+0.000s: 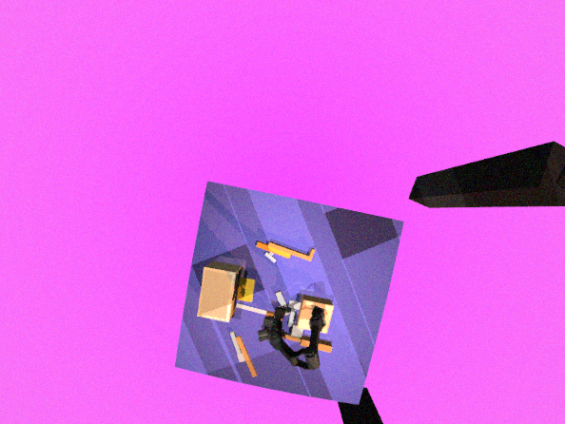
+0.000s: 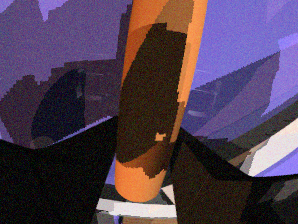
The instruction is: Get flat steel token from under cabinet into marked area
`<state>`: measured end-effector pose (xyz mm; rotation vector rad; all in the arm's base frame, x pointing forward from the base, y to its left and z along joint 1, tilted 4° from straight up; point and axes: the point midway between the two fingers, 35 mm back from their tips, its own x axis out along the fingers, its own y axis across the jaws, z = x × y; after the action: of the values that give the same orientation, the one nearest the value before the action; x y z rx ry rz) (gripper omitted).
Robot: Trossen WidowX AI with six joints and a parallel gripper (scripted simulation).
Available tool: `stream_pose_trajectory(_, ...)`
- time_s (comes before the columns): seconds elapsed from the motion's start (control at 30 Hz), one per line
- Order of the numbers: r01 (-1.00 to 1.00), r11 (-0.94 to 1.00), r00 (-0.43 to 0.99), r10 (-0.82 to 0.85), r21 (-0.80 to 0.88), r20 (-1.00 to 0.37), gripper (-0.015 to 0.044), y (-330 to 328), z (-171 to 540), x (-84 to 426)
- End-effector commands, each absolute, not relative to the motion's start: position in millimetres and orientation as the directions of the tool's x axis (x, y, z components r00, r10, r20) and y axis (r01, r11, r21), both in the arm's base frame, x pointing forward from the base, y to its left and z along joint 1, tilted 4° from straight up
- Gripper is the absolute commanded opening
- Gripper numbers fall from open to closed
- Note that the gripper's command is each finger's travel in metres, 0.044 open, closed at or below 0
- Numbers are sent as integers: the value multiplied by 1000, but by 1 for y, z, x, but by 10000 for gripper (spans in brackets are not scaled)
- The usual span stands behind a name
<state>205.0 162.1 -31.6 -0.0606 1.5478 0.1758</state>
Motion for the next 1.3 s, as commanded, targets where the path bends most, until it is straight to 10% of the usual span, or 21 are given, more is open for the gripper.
stream_pose_trajectory(0.0,-151,986,14,75,72,-997,0,162,-31,204)
stream_pose_trajectory(1.27,-102,992,14,74,72,-997,0,164,-30,224)
